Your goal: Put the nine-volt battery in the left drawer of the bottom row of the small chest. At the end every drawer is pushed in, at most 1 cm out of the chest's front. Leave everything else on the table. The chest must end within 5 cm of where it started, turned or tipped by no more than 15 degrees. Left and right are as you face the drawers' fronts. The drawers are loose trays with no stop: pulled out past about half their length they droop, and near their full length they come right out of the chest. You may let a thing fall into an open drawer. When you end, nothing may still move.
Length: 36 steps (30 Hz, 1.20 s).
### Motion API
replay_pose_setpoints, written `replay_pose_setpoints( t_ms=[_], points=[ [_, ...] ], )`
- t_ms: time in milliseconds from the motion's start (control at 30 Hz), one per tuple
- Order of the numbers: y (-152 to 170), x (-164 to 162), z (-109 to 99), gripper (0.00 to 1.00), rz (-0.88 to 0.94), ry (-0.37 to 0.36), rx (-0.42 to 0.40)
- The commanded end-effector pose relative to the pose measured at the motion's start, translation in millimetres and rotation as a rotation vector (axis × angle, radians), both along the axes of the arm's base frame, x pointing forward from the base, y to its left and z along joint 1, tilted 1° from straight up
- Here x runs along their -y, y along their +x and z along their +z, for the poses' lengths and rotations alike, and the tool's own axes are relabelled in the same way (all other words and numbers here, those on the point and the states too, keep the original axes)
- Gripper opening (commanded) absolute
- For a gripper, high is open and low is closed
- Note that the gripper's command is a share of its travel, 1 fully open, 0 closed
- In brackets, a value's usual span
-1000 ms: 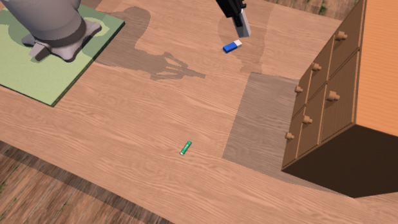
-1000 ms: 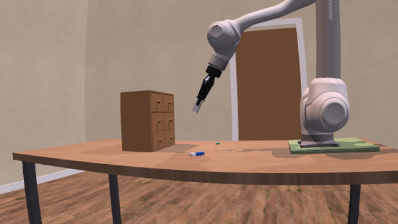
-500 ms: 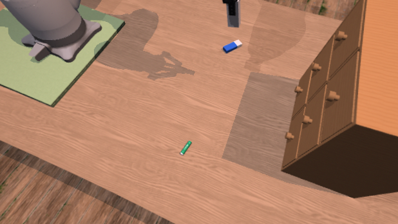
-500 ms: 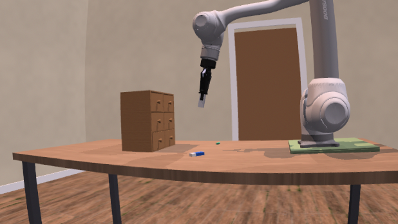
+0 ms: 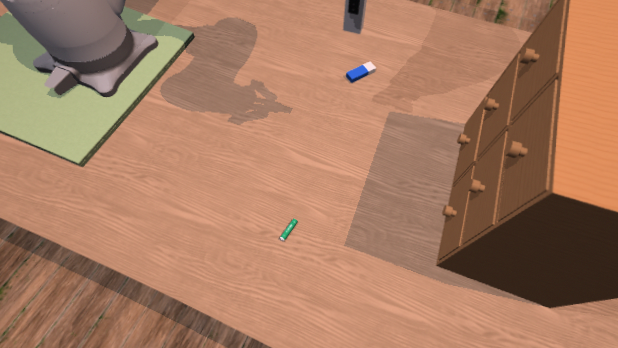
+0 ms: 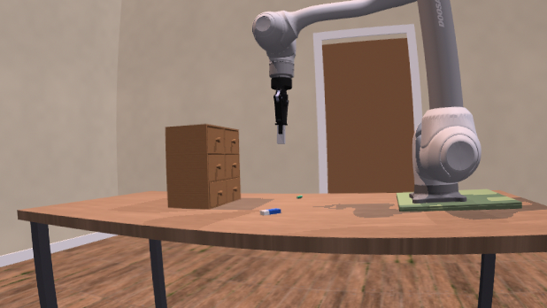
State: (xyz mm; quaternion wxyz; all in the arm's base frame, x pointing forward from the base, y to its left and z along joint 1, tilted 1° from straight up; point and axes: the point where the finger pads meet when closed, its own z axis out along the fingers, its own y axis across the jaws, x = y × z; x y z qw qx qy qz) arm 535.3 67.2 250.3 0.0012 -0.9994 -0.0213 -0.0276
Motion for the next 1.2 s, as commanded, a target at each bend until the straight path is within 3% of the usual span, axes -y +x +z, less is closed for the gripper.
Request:
replay_pose_setpoints(
  t_ms=[0,1167],
  points=[
    [-0.6,0.0,0.6,0.00,0.000,0.000,-0.008],
    [-3.3,0.1,3.2,0.00,0.000,-0.002,-0.040]
  ],
)
